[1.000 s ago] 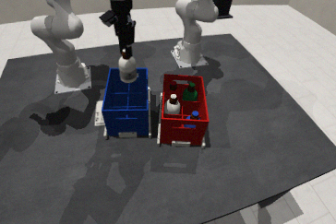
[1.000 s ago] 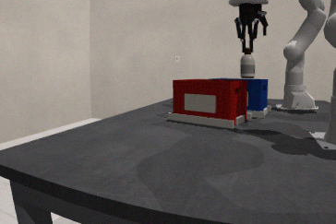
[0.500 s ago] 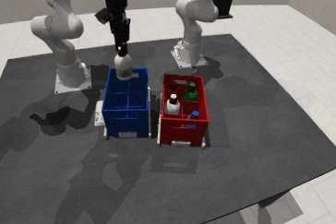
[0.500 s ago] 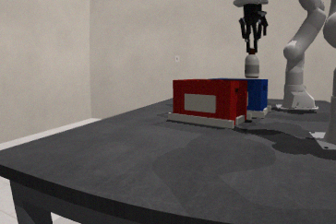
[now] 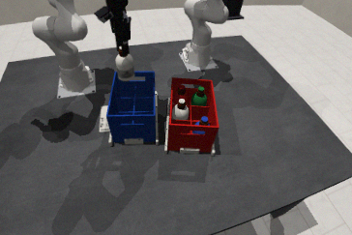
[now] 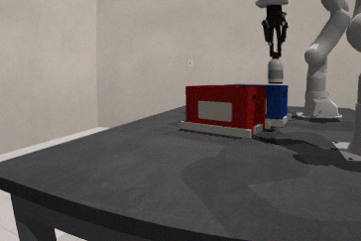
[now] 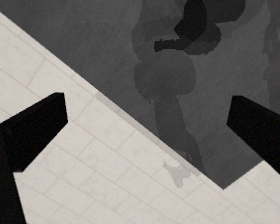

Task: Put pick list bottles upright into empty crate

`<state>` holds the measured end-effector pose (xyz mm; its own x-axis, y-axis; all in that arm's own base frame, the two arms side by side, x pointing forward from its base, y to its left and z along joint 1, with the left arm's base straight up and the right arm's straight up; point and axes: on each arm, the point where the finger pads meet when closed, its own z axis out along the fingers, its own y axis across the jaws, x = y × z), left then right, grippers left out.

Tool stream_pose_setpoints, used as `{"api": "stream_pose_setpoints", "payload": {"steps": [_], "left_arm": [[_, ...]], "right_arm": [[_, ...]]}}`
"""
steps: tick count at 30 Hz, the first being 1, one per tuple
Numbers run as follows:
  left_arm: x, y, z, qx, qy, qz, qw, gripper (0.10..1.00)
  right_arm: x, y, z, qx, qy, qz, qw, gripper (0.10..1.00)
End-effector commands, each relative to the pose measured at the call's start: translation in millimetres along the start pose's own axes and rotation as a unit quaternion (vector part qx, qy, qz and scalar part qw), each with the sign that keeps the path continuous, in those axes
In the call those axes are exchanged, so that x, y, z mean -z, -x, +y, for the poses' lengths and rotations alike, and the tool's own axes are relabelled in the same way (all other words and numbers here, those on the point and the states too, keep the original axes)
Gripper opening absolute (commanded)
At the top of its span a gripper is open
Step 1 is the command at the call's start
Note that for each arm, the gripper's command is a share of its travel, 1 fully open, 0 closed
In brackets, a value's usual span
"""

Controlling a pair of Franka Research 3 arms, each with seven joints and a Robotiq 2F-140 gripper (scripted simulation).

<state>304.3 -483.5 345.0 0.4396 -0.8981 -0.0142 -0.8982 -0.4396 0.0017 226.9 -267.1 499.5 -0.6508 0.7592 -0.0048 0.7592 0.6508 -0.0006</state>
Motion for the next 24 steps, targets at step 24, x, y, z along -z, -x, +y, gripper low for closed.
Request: {"api": "stream_pose_setpoints", "payload": {"steps": [24], "left_arm": [[5.5, -7.7, 9.5, 0.011, -0.001, 0.007, 0.9999, 0.099]], "right_arm": [[-0.4, -1.1, 0.3, -0.002, 0.0, 0.002, 1.0, 1.0]]}}
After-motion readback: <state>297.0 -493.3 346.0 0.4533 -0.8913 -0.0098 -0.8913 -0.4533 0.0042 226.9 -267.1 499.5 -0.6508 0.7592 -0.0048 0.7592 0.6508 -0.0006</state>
